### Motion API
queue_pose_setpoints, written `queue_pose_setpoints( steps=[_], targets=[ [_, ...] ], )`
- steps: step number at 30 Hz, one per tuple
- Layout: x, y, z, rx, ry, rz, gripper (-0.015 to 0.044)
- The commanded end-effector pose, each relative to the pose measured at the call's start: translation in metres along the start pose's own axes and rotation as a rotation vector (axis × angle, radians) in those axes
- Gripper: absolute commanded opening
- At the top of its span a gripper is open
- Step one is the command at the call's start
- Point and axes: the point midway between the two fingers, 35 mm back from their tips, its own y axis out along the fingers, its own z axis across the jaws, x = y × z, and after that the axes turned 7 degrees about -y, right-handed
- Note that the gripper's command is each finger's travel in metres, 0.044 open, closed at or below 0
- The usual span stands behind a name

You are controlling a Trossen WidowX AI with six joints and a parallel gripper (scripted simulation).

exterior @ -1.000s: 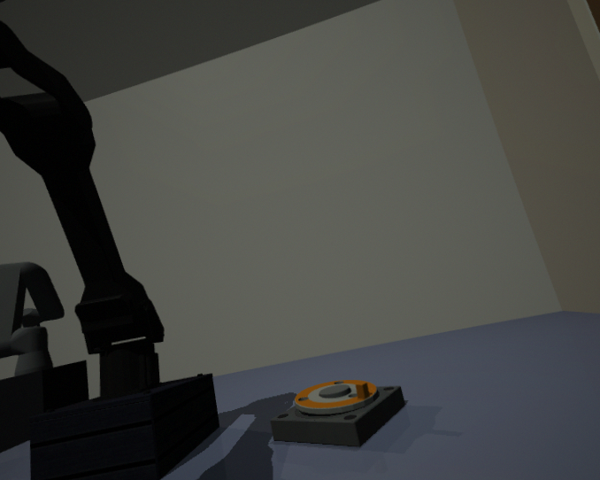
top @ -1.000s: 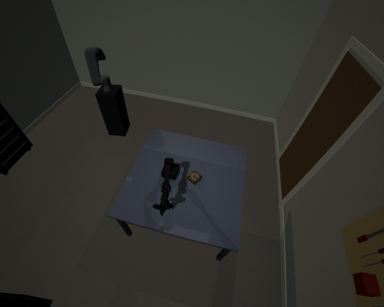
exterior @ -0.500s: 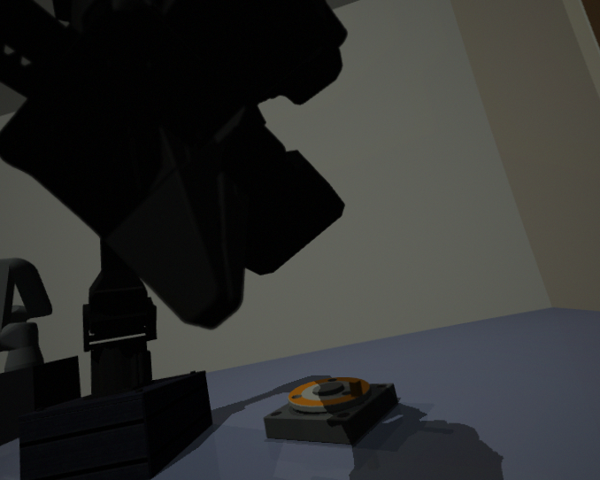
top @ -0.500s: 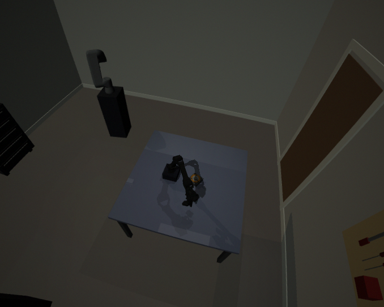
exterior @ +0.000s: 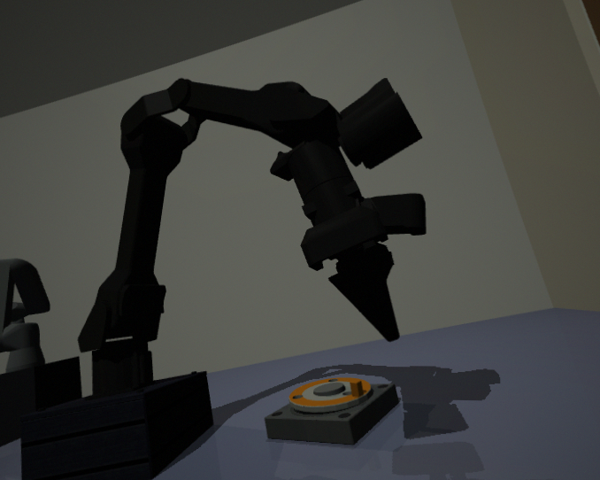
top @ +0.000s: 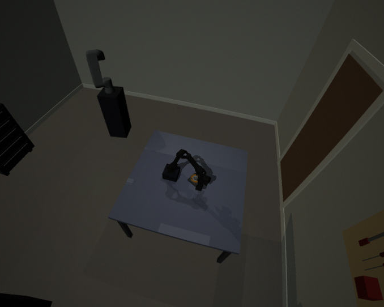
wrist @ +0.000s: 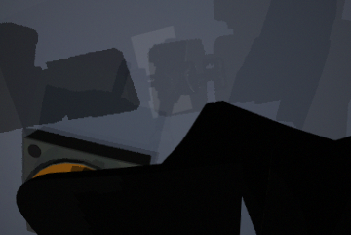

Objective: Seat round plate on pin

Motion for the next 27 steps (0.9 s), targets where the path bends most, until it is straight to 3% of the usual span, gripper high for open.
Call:
queue_pose_setpoints(
  steps=[1,6,12,19,27],
  targets=[
    [-0.01,0.0,0.055,0.064,-0.04,0.068,0.0],
    [-0.031,-0.004,0.118,0.114,-0.087,0.162,0.0],
    [-0.031,0.0,0.124,0.116,-0.089,0.166,0.0],
    [-0.038,0.042,0.129,0.117,-0.089,0.166,0.0],
    [-0.04,0.043,0.126,0.116,-0.089,0.167,0.0]
  ],
)
